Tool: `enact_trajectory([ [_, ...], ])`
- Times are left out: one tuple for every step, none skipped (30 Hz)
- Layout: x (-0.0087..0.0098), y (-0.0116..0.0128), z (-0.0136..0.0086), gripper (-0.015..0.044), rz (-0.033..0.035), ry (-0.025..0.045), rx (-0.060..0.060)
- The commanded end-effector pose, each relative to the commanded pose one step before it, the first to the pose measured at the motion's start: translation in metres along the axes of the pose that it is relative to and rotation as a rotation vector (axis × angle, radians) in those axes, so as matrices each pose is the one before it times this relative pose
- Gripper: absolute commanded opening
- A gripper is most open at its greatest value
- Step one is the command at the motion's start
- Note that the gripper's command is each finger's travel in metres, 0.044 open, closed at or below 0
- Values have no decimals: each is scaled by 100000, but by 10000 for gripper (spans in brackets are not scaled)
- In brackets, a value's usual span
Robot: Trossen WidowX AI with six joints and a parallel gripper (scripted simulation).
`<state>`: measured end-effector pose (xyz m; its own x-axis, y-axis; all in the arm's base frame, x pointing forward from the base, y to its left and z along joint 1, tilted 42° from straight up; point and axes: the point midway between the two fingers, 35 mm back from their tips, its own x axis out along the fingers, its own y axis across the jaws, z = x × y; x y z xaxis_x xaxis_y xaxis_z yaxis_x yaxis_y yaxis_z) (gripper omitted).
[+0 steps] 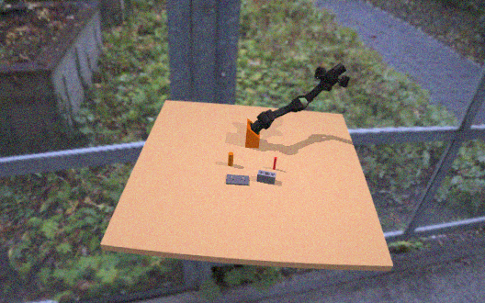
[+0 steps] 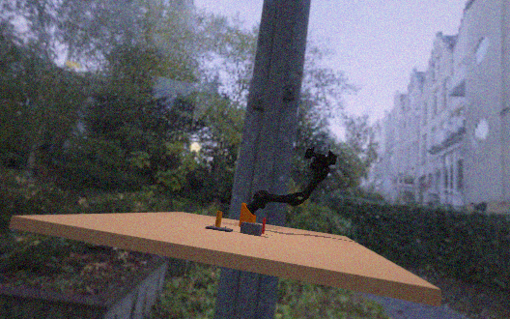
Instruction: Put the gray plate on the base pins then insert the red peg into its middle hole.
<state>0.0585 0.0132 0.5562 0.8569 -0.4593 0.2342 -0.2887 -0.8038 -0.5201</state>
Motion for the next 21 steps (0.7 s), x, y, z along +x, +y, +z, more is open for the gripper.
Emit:
enact_trajectory([
  [5819, 3250, 2386, 440, 5724, -20311, 16515],
  [1514, 785, 327, 440, 1715, -4895, 4024],
  [1508, 772, 304, 440, 1816, -4864, 4008],
  [1502, 759, 280, 440, 1918, -4829, 3992],
  [1496, 746, 258, 440, 2023, -4791, 3977],
  [1491, 733, 235, 440, 2130, -4748, 3963],
  [1485, 720, 213, 440, 2238, -4701, 3950],
  [1435, 506, 52, 440, 1506, -3343, 2237],
  [1544, 527, 88, 440, 1701, -3554, 2302],
  [1556, 515, 119, 440, 1797, -3533, 2213],
  [1568, 717, 182, 440, 2689, -4315, 3427],
  [1528, 783, 173, 440, 3062, -4509, 3917],
  [1518, 769, 142, 440, 3155, -4434, 3934],
  [1508, 755, 112, 440, 3248, -4355, 3953],
  [1497, 741, 82, 440, 3340, -4272, 3973],
  [1486, 726, 52, 440, 3430, -4186, 3994],
  [1475, 710, 23, 440, 3520, -4096, 4017],
  [1582, 753, -4, 440, 3907, -4326, 4375],
  [1633, 765, -37, 440, 4177, -4385, 4591],
  [1584, 726, -72, 440, 4189, -4165, 4528],
  [1554, 697, -105, 440, 4244, -3997, 4520],
])
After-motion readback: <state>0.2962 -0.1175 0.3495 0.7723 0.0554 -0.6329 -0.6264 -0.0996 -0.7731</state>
